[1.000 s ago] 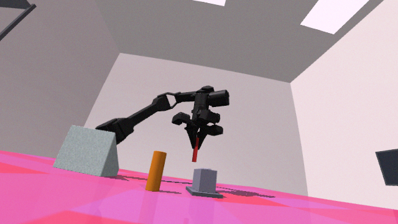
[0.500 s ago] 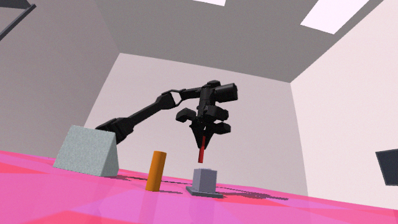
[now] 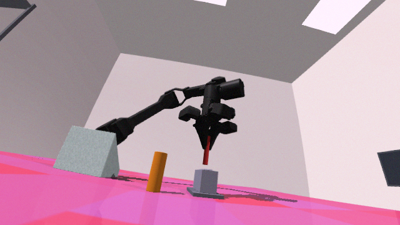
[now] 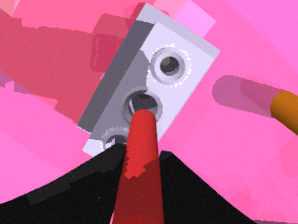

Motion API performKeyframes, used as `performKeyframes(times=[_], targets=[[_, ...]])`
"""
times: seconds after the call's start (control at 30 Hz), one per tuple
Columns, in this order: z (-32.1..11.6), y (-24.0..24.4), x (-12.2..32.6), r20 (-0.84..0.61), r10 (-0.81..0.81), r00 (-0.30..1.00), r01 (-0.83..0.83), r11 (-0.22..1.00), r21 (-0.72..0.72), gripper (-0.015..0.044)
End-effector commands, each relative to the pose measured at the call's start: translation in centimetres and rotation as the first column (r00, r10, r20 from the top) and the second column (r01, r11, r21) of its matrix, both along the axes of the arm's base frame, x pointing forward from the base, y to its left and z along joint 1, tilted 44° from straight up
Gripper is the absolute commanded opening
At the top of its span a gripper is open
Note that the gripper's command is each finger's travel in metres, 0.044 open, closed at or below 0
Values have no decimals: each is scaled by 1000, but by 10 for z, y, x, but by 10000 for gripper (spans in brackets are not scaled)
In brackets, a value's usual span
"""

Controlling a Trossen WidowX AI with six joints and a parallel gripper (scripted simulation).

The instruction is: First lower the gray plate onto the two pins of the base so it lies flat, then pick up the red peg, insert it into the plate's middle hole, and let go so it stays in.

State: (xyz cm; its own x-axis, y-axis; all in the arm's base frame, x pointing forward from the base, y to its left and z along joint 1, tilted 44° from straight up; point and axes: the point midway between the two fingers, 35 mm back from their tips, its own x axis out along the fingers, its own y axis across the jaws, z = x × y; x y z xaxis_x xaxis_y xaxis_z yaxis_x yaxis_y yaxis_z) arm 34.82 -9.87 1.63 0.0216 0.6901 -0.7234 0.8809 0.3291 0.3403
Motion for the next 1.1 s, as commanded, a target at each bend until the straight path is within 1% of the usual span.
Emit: performKeyframes(times=[0.0, 1.07], targets=[[-1, -1, 1, 5, 5, 1000, -5, 1000, -4, 0], [-2, -1, 3, 4, 1, 1000, -1, 1000, -2, 0]])
